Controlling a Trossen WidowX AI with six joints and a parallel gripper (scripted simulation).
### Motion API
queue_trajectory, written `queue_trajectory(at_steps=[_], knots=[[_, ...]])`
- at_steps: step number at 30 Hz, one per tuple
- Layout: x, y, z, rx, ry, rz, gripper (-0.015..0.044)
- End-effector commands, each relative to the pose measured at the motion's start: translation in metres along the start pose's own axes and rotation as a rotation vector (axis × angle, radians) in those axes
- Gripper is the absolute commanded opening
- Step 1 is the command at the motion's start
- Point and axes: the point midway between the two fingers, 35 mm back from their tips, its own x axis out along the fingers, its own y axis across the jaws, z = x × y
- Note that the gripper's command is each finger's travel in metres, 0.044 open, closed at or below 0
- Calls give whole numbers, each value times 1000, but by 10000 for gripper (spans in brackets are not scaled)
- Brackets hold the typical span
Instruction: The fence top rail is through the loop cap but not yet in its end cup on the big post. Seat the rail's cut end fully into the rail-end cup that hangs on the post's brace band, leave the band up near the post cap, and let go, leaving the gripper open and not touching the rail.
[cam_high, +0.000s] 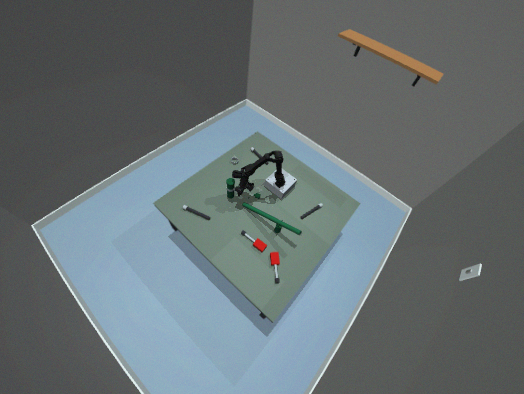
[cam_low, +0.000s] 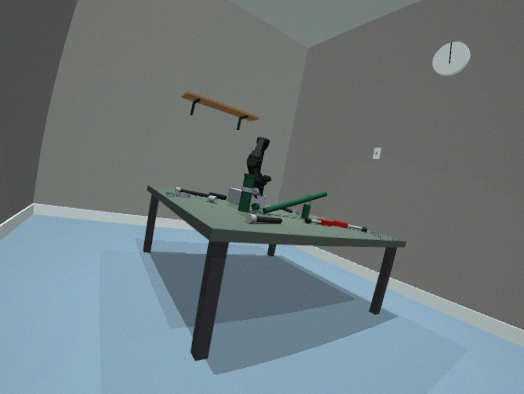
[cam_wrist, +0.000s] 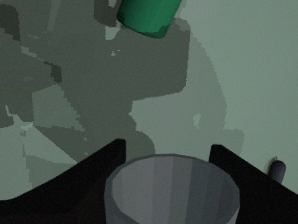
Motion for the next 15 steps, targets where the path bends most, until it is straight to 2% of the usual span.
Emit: queue_trajectory(at_steps=[1,15], knots=[[1,-2,0,25,15,0,0],[6,-11,-1,117,68,-1,0]])
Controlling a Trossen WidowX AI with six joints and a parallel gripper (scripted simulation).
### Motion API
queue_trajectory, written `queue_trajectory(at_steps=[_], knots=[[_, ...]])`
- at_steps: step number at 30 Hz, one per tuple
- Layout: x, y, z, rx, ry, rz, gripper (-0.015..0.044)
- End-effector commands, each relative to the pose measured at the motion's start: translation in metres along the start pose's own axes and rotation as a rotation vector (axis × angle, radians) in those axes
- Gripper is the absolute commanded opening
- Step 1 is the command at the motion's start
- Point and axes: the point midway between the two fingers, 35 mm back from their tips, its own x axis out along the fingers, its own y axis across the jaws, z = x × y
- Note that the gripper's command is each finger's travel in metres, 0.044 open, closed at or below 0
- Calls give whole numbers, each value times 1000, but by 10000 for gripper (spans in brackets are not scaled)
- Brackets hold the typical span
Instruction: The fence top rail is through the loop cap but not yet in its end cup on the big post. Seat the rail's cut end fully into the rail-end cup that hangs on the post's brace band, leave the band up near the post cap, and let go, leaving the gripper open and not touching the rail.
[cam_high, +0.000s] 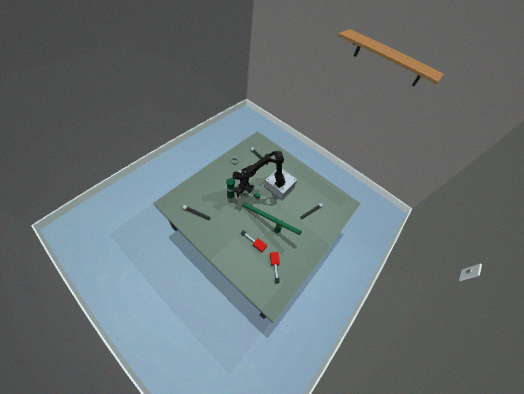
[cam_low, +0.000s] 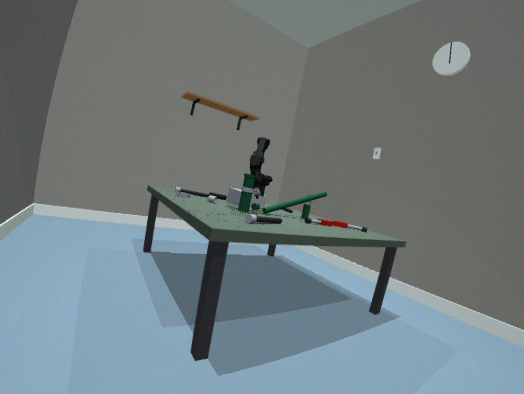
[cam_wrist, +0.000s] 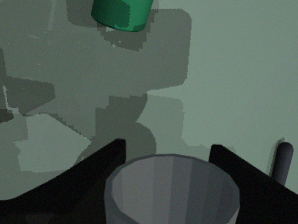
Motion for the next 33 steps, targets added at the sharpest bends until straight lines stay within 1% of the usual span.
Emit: queue_trajectory(at_steps=[1,19,33], knots=[[1,-2,0,25,16,-1,0],[7,-13,-1,142,83,-2,0],[6,-10,-1,108,63,-2,0]])
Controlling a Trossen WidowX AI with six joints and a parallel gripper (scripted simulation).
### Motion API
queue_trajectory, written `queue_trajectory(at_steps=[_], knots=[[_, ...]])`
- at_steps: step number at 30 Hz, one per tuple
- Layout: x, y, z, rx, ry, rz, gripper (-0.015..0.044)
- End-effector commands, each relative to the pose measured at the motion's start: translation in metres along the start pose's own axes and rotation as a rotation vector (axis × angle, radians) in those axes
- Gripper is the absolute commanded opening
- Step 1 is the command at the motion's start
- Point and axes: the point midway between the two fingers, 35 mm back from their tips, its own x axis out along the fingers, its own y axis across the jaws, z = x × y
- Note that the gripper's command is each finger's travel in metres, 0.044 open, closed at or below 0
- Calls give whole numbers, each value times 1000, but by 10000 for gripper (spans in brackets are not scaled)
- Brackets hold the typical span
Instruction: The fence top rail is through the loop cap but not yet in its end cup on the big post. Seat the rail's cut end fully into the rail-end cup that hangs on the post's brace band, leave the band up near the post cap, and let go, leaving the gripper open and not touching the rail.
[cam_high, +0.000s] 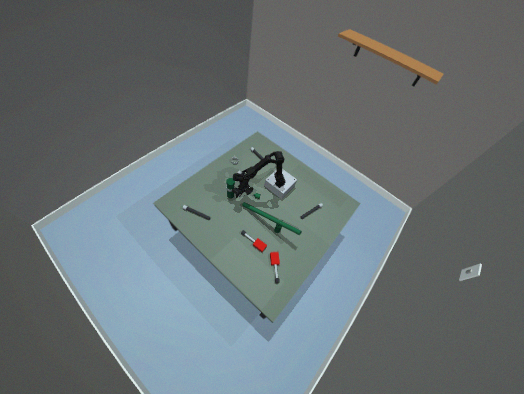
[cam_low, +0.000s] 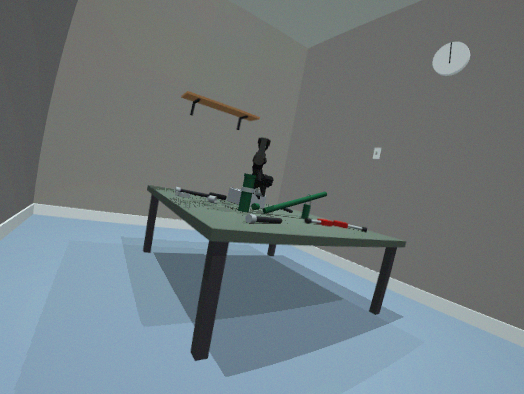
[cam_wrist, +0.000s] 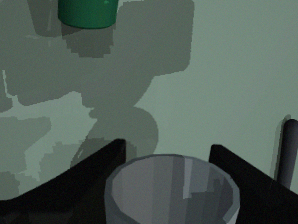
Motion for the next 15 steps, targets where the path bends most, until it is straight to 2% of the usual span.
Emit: queue_trajectory(at_steps=[1,10,15], knots=[[0,1,0,-7,-1,1,0],[0,0,0,-1,-1,0,0],[0,0,0,-1,-1,0,131]])
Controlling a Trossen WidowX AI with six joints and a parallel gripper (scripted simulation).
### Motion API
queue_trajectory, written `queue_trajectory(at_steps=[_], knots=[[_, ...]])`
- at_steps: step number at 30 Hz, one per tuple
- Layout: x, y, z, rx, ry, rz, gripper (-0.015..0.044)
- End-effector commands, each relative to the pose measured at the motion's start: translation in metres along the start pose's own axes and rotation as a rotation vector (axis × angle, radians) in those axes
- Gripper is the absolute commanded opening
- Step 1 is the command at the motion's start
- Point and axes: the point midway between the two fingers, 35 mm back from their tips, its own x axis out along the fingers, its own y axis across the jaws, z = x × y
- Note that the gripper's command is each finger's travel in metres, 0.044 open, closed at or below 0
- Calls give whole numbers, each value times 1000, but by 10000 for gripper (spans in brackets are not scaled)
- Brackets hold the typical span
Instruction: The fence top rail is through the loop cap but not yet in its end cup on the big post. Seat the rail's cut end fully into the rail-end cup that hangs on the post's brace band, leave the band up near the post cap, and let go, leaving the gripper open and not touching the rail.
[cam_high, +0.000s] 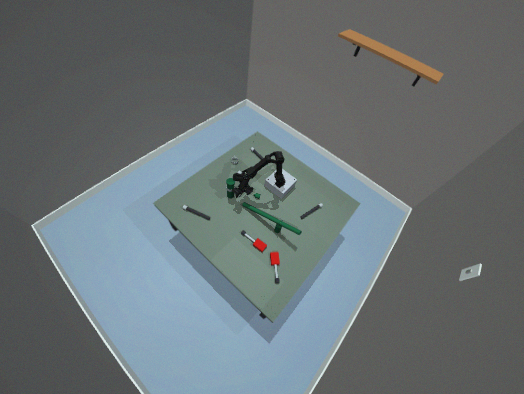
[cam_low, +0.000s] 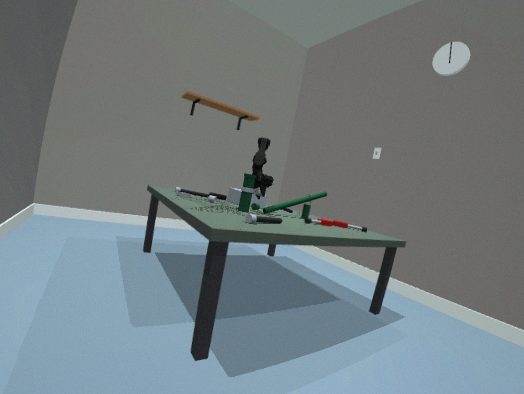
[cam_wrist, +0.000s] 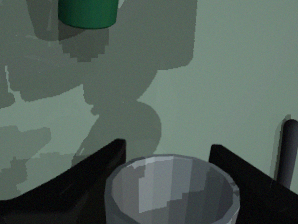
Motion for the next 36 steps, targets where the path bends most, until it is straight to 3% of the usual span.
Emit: queue_trajectory(at_steps=[1,12,22,36], knots=[[0,0,0,0,0,0,157],[-15,-11,18,6,3,1,440],[-33,-24,40,55,3,-6,440],[-89,-52,125,1139,25,-1,440]])
